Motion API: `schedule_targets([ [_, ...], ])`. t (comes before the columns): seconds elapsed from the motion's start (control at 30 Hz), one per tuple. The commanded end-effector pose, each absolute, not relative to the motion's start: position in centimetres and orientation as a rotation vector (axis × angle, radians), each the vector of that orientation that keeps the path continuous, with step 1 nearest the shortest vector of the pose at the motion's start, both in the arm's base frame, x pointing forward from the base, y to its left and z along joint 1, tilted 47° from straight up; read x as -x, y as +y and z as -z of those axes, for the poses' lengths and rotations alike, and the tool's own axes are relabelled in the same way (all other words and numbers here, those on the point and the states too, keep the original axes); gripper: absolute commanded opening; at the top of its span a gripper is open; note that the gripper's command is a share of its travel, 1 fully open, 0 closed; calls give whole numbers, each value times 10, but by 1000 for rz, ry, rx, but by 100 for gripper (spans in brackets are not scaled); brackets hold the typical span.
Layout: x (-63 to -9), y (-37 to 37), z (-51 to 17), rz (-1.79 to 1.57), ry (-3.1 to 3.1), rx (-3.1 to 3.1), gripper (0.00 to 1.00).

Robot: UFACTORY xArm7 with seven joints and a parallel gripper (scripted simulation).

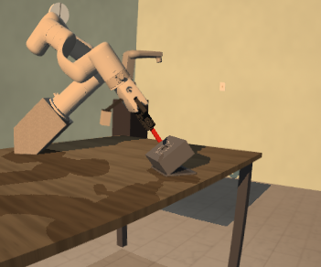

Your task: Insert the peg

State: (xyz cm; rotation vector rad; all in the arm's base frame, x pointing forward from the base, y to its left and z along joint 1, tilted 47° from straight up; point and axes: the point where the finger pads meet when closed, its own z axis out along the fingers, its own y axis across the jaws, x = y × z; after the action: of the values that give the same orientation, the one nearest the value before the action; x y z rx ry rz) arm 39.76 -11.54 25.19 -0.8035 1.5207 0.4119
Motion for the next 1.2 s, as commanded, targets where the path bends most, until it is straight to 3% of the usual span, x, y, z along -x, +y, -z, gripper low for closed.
schedule_targets([
  [0.0,-401,-113,-252,-409,1521,804,0],
  [1.17,-424,-90,-248,-409,1521,804,0],
])
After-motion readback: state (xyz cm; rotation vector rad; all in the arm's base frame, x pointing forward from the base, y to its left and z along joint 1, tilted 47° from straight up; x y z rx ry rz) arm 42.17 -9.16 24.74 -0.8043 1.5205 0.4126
